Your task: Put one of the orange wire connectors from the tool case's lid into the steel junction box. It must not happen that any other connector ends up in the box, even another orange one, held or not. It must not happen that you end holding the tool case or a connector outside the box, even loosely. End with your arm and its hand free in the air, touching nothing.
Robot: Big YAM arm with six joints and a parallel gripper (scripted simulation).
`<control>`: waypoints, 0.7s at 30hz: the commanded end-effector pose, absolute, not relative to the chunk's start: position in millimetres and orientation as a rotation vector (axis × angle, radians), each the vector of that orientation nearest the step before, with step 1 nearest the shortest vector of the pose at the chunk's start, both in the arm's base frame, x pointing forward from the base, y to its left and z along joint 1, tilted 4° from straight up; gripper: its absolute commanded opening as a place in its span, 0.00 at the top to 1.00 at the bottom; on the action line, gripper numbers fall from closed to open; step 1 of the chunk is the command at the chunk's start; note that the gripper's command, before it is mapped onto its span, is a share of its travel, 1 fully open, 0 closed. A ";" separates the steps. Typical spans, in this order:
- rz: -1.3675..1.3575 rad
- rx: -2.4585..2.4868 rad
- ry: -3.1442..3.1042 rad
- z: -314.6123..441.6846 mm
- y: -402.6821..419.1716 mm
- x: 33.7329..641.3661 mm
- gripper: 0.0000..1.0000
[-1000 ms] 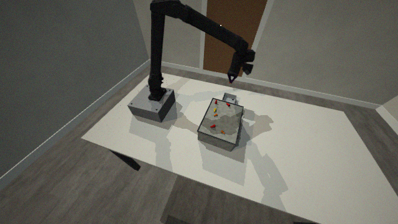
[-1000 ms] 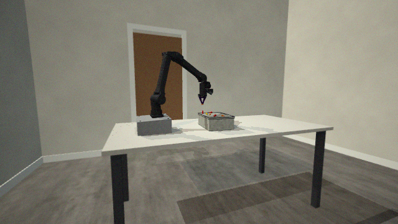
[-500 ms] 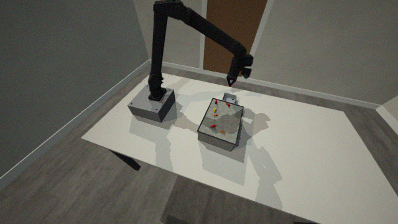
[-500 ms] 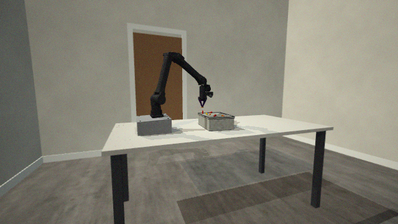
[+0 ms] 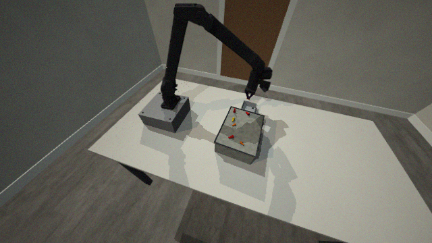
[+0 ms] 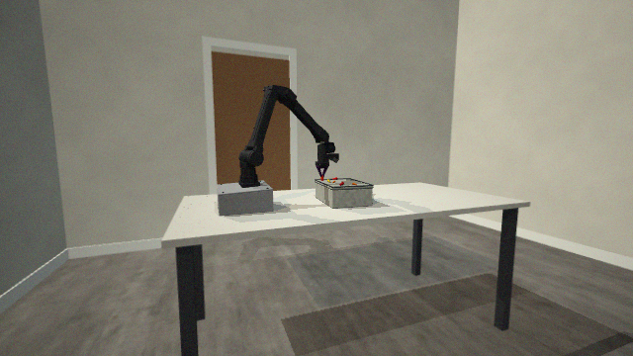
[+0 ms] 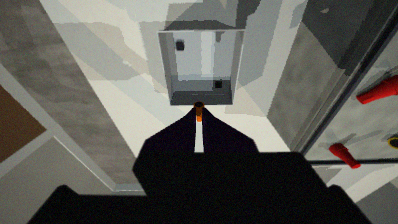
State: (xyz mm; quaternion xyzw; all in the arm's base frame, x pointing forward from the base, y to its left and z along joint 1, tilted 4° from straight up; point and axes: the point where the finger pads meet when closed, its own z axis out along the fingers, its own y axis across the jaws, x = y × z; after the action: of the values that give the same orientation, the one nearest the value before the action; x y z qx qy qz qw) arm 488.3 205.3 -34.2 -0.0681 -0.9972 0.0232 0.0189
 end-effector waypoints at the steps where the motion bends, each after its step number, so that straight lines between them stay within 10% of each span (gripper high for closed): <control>1: 0.072 -0.224 -3.090 -57.7 197.7 492.8 0.94; 21: 0.070 -0.219 -3.094 -107.4 196.0 491.7 0.94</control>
State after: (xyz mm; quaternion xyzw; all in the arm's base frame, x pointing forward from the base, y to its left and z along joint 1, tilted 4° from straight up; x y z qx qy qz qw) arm 485.1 202.6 -91.7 -0.0682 -0.9972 0.0234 0.0194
